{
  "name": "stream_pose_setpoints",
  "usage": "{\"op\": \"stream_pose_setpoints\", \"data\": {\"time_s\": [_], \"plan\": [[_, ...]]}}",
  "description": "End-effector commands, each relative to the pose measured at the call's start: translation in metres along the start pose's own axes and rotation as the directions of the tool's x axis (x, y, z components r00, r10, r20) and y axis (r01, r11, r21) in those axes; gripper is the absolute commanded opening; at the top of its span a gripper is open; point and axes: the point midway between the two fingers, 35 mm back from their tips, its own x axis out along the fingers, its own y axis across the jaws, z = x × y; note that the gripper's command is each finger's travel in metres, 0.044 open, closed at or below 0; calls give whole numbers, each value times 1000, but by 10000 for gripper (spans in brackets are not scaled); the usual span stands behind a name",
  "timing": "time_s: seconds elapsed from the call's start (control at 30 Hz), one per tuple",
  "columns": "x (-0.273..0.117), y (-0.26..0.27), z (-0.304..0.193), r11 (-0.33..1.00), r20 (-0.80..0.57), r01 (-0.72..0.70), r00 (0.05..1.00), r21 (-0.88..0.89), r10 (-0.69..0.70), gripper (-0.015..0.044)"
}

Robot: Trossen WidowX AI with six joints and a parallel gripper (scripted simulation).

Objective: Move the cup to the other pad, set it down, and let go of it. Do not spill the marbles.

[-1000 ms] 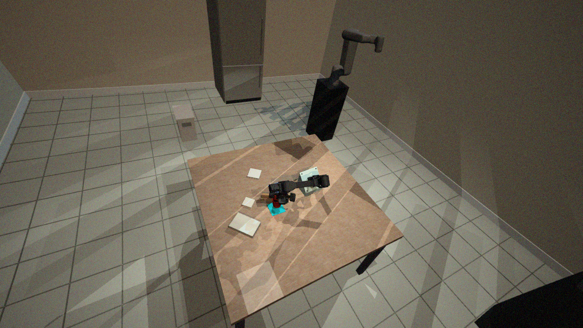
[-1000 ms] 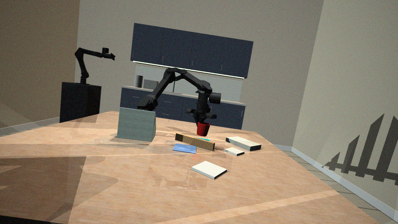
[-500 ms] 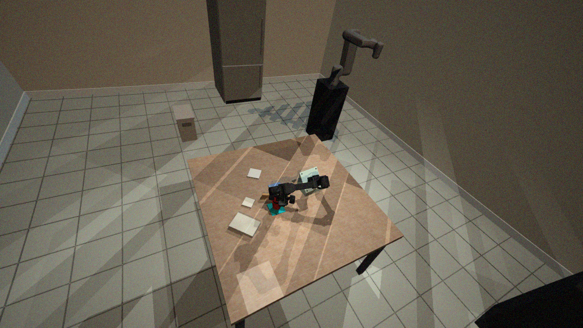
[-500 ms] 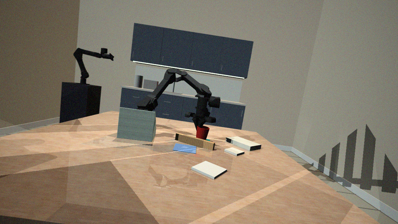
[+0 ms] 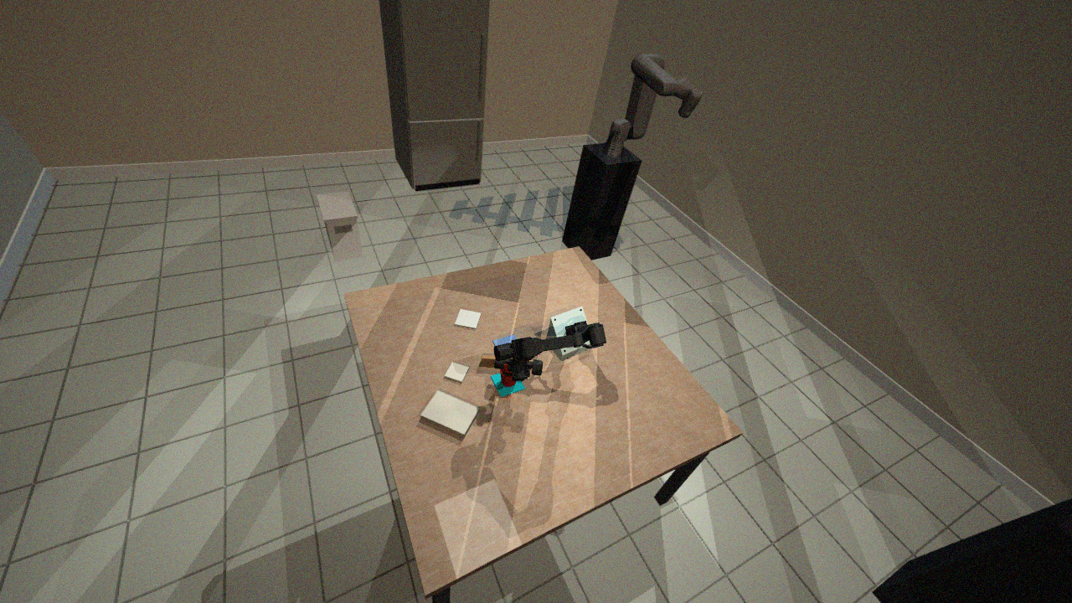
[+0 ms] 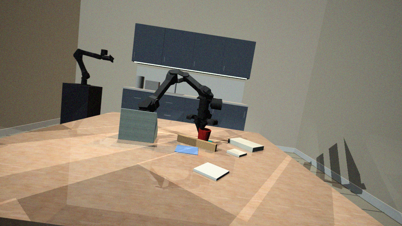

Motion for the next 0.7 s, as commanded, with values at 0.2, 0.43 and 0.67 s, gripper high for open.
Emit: {"op": "stream_pose_setpoints", "data": {"time_s": [0.2, 0.43, 0.67], "plan": [[0, 0, 0, 1000, 0, 0, 1000, -1, 0, 128], [-1, 0, 0, 1000, 0, 0, 1000, -1, 0, 128], [-10, -1, 0, 1000, -1, 0, 1000, 0, 0, 128]]}}
